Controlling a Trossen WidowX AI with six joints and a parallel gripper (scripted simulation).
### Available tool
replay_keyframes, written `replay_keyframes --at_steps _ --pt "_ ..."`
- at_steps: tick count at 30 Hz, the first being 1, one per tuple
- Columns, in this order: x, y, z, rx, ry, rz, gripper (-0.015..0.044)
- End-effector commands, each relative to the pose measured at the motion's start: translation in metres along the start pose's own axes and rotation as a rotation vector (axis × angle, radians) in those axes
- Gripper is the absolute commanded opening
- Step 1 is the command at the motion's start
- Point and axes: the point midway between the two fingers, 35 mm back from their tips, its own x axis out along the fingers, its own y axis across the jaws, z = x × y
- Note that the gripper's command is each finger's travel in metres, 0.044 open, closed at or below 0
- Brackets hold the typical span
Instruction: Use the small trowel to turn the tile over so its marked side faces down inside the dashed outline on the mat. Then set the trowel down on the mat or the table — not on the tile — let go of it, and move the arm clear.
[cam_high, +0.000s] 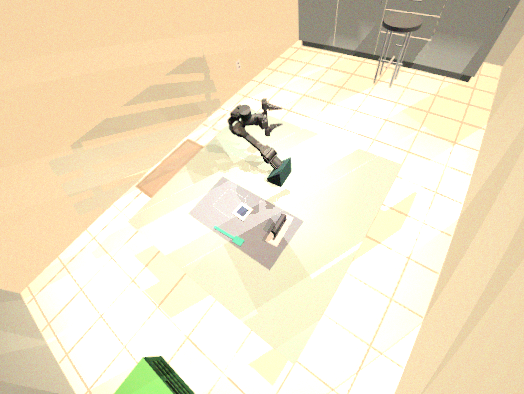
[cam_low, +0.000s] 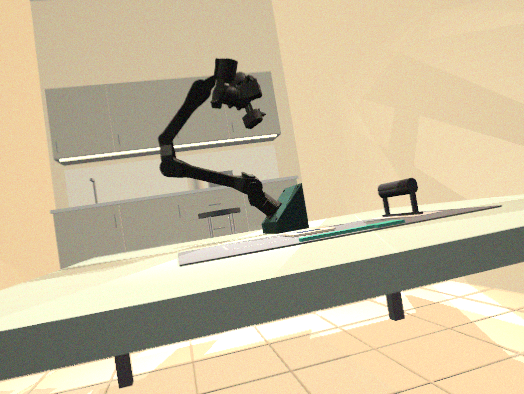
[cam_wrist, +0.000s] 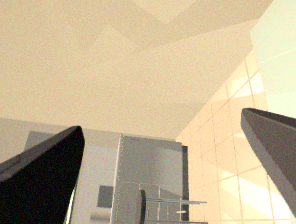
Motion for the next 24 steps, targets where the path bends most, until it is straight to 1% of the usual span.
replay_keyframes --at_steps 1,11,12,21,24 --pt "0.0000 0.0000 0.0000 0.000 0.000 0.000 0.0374" --pt "0.0000 0.0000 0.0000 0.000 0.000 0.000 0.0111" --pt "0.0000 0.0000 0.0000 0.000 0.000 0.000 0.0100" --pt "0.0000 0.0000 0.0000 0.000 0.000 0.000 0.0100" --pt "0.0000 0.0000 0.0000 0.000 0.000 0.000 0.0021"
